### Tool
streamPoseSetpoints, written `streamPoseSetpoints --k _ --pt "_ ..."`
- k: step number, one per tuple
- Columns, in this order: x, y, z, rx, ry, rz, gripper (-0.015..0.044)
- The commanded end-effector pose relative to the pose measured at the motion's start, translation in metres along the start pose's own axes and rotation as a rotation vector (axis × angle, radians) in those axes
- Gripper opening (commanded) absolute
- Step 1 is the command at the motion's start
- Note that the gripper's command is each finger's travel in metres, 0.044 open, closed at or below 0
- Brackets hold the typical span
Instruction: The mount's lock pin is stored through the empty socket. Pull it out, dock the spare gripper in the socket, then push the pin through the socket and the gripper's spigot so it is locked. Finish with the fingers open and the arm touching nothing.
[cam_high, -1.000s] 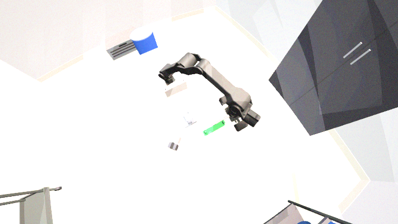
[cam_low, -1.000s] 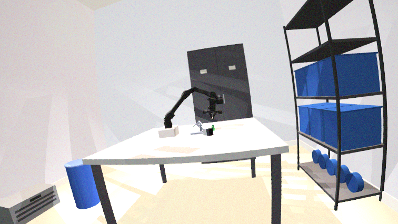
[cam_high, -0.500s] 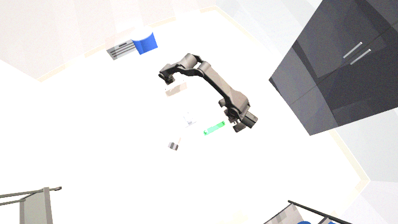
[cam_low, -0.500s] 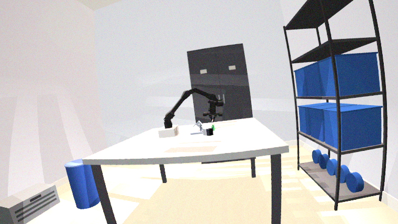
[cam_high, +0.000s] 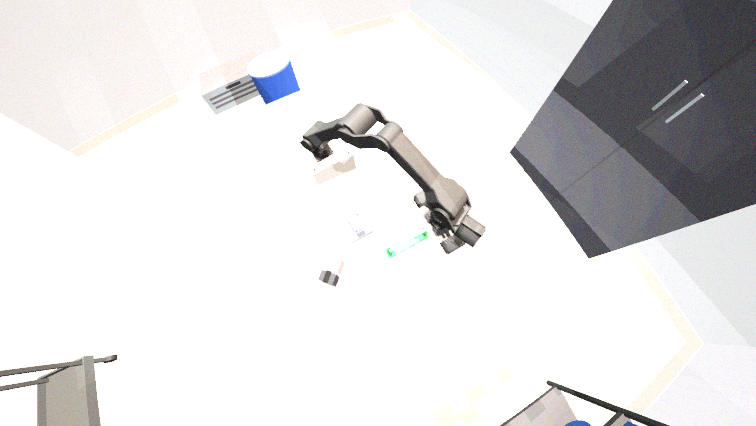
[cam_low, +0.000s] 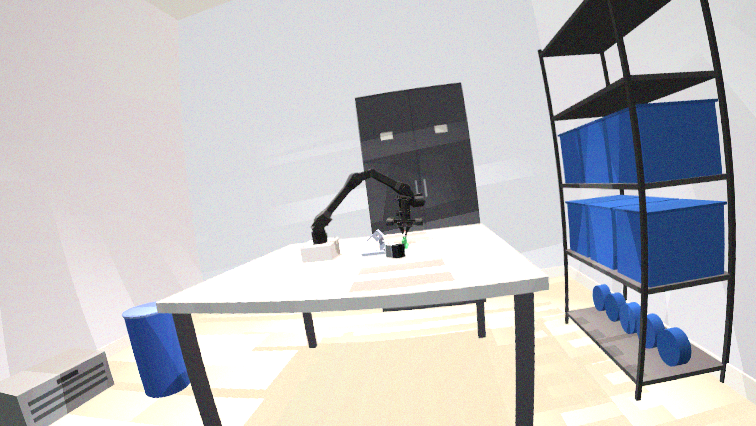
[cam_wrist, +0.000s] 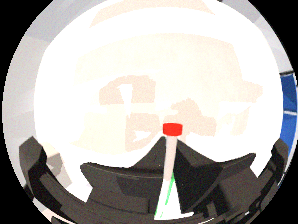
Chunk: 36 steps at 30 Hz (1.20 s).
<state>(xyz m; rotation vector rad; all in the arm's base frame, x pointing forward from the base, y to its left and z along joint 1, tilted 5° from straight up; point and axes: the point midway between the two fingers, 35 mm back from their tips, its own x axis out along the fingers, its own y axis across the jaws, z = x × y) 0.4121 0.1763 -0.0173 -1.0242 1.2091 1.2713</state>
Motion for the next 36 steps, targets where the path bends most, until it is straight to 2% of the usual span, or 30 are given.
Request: streamPoseSetpoints --k 1,29,36 --pt "0.0068 0.0009 -0.0020 -0.003 0.002 0.003 0.0000" --pt "0.0088 0.0007 -0.0024 -0.003 0.001 0.002 0.0000" --pt "0.0085 0.0008 -0.0023 0.000 0.001 0.003 0.0184"
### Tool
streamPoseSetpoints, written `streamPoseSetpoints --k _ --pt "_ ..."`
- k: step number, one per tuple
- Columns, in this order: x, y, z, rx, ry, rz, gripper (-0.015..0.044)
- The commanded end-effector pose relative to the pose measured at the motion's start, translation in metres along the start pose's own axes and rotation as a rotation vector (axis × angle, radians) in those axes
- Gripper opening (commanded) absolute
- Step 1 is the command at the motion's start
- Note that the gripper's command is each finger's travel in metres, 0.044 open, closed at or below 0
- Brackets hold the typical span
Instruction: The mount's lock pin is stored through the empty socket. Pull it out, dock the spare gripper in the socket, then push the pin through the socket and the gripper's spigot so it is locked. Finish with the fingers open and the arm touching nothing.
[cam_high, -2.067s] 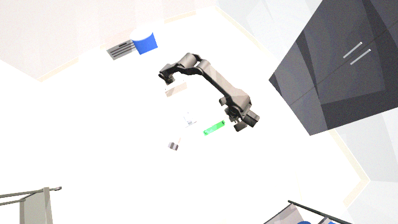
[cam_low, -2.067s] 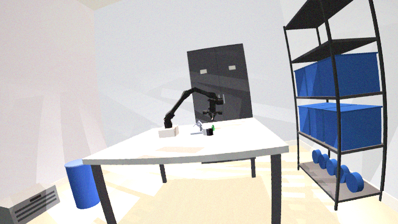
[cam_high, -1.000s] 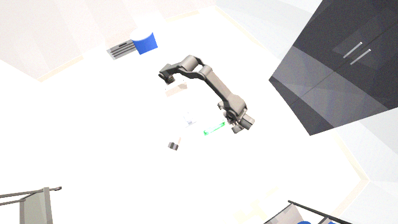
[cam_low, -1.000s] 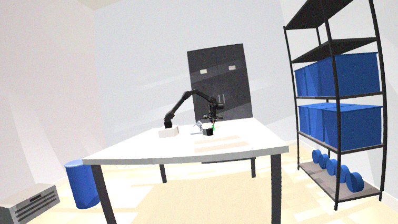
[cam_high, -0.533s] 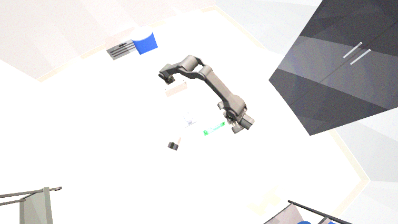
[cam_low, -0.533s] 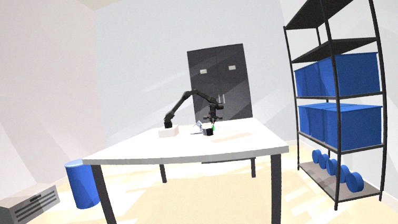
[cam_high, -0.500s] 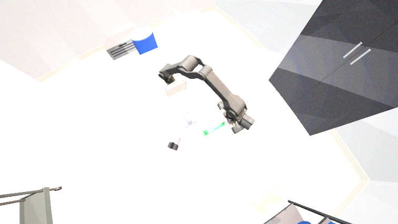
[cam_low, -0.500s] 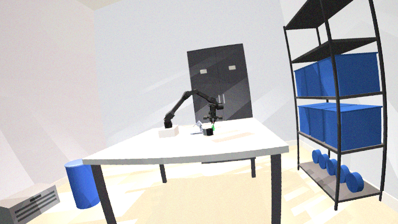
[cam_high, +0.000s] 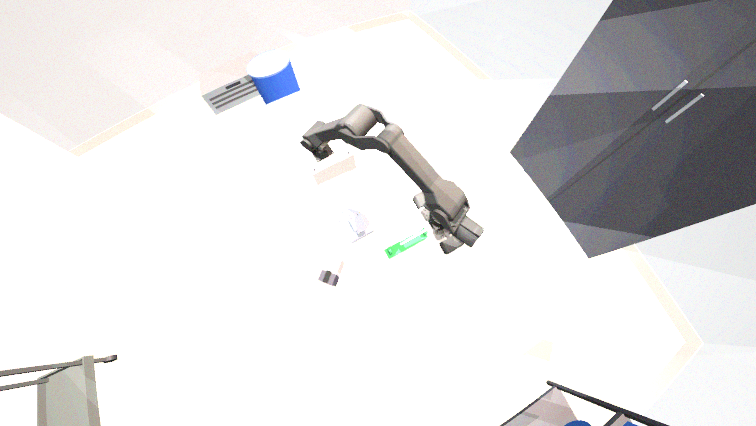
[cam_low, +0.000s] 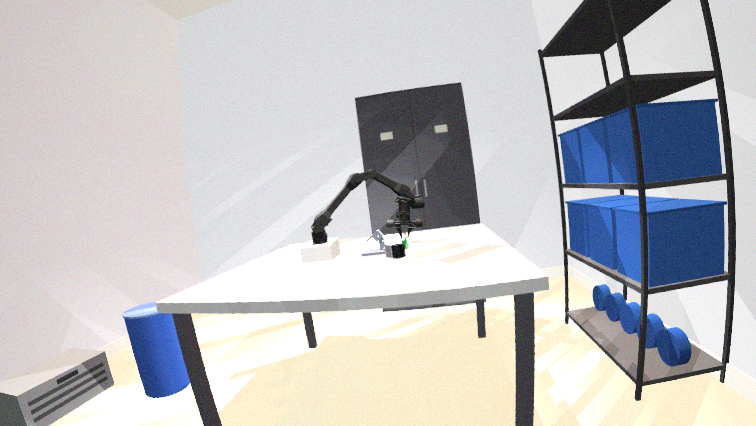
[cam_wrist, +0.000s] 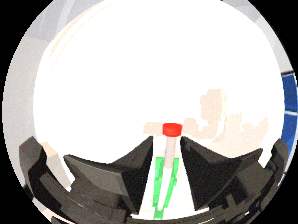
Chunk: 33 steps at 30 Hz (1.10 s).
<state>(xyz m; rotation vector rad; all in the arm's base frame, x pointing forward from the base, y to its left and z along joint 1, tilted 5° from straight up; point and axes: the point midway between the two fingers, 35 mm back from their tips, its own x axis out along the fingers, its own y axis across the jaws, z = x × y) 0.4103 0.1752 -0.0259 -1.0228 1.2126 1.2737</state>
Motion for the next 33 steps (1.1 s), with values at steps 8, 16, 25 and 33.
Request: streamPoseSetpoints --k 8,16,25,33 --pt "-0.010 0.001 0.002 0.000 0.000 -0.001 0.0200" --pt "-0.019 0.010 0.001 0.003 0.017 0.036 0.0200" --pt "-0.032 0.019 0.001 0.005 0.034 0.074 0.0200" --pt "-0.044 0.026 0.001 0.007 0.047 0.102 0.0200"
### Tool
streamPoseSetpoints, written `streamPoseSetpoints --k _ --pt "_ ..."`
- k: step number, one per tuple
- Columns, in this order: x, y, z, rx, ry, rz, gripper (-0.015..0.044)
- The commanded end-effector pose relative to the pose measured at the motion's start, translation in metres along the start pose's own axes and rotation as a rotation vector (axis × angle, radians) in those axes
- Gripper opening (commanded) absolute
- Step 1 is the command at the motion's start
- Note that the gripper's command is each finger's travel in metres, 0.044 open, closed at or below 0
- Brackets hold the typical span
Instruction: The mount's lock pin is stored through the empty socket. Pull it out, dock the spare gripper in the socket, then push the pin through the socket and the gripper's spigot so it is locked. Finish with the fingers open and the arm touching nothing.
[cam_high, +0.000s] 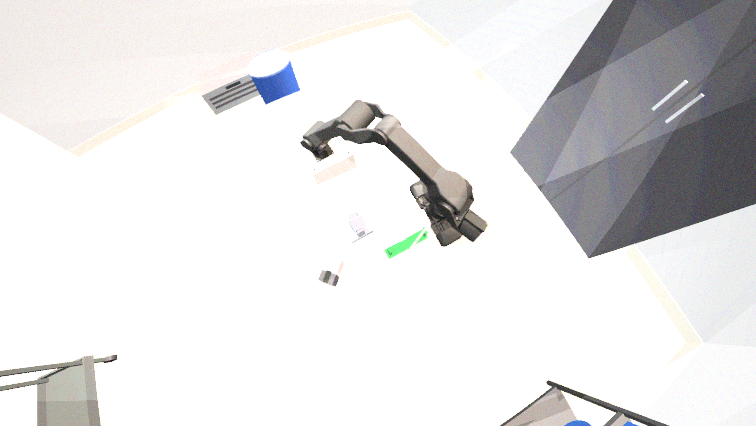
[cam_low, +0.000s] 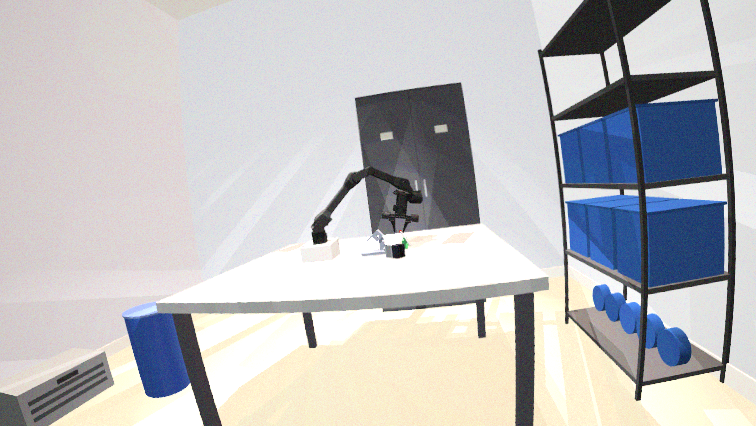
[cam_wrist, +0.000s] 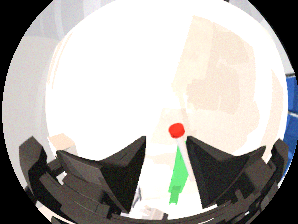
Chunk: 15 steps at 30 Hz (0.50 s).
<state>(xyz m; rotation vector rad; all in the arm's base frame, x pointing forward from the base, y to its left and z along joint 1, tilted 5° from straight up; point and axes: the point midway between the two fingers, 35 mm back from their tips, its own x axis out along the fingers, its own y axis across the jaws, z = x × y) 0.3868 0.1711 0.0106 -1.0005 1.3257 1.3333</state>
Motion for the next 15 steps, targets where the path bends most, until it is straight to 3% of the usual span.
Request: streamPoseSetpoints --k 1,15 --pt "-0.010 0.002 0.002 0.000 -0.002 -0.004 0.0200" --pt "-0.034 0.017 0.001 0.002 0.023 0.049 0.0200"
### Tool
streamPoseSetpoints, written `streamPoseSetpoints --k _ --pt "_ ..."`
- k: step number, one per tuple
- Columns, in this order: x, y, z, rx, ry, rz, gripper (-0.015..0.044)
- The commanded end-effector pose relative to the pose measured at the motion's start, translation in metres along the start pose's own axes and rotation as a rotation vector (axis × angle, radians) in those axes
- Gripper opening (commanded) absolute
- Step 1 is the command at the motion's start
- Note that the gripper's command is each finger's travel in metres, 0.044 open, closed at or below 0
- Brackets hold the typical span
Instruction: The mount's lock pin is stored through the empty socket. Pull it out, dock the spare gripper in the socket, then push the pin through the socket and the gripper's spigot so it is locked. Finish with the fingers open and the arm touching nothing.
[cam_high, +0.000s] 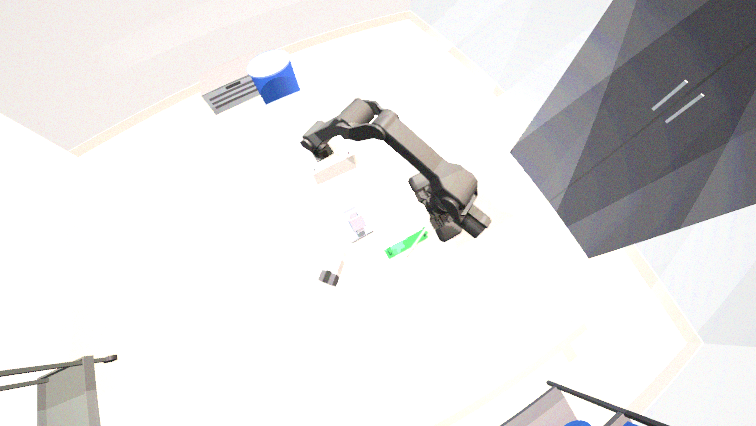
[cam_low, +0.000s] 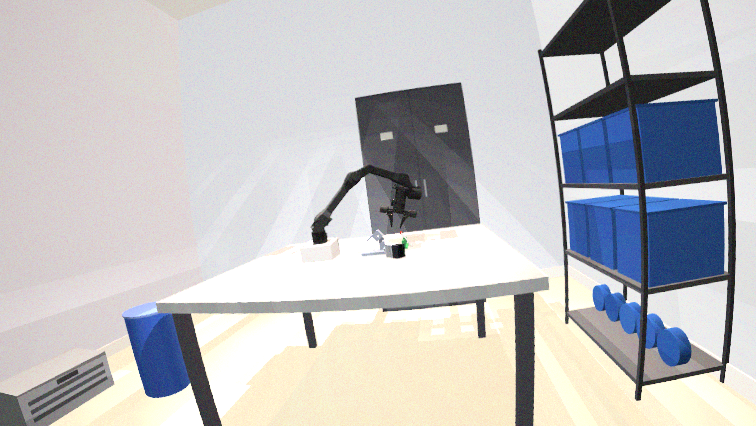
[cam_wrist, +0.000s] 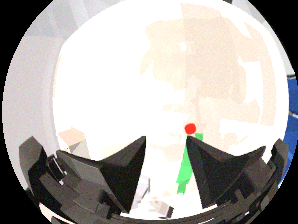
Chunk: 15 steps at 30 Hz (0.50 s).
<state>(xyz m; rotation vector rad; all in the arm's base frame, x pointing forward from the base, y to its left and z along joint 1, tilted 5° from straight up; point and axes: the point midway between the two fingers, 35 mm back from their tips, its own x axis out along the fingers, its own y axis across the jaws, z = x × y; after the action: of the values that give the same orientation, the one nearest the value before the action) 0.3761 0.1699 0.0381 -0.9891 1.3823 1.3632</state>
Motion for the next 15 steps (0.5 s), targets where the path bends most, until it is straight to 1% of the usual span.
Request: streamPoseSetpoints --k 1,5,7,11,13,15 --pt "0.000 0.000 0.000 0.000 0.000 0.000 0.0226" --pt "0.000 0.000 0.000 0.000 0.000 0.000 0.0331" --pt "-0.007 -0.003 -0.005 -0.048 -0.027 -0.012 0.0279" --pt "-0.050 -0.020 -0.035 -0.328 -0.158 -0.120 0.0180" --pt "-0.065 -0.024 -0.047 -0.427 -0.191 -0.172 0.0180" --pt "-0.067 -0.025 -0.049 -0.439 -0.194 -0.179 0.0180"
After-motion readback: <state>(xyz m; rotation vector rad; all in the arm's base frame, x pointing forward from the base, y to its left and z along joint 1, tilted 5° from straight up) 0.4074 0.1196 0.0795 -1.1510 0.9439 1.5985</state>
